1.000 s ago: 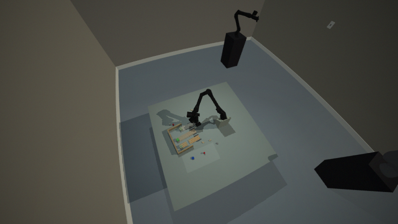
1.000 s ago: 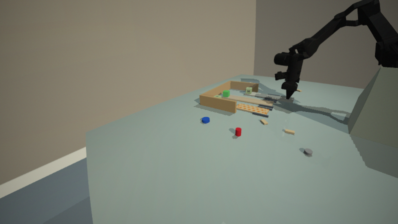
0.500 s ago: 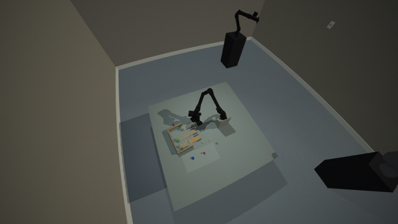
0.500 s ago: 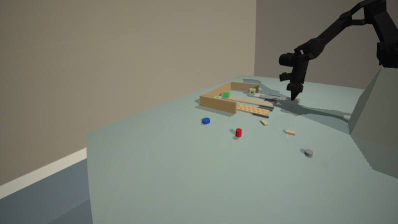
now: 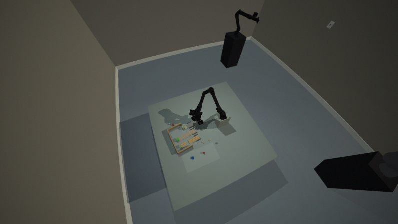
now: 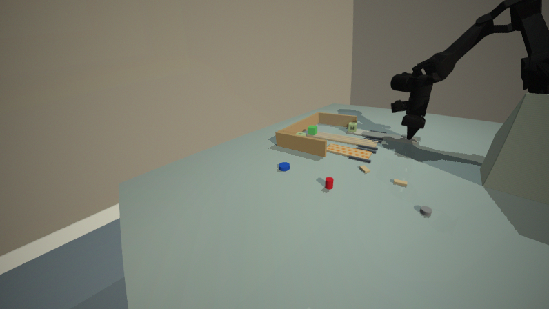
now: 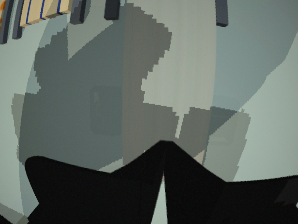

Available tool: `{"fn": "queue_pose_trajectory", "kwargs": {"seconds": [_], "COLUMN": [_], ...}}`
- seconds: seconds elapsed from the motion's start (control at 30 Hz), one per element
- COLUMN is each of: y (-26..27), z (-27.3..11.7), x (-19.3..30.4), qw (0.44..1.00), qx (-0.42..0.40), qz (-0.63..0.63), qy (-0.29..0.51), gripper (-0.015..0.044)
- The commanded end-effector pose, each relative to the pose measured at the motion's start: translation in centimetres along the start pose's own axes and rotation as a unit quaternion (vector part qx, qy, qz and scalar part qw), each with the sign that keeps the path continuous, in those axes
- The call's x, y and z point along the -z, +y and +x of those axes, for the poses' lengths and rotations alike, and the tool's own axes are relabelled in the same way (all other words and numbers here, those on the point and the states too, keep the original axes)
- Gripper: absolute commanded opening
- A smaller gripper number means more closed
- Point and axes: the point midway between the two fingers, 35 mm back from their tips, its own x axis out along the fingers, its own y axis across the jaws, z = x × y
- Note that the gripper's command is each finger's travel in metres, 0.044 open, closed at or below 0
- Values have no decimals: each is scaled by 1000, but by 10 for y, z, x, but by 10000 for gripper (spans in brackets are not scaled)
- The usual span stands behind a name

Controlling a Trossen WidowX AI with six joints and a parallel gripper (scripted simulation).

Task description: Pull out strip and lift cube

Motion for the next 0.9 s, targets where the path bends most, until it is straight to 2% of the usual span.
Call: {"fn": "queue_pose_trajectory", "kwargs": {"seconds": [0.0, 0.87], "y": [0, -1], "z": [6, 5], "x": [17, 46], "qw": [1000, 1000], "qx": [0, 0], "qz": [2, 1], "qy": [18, 18], "gripper": [0, 0]}}
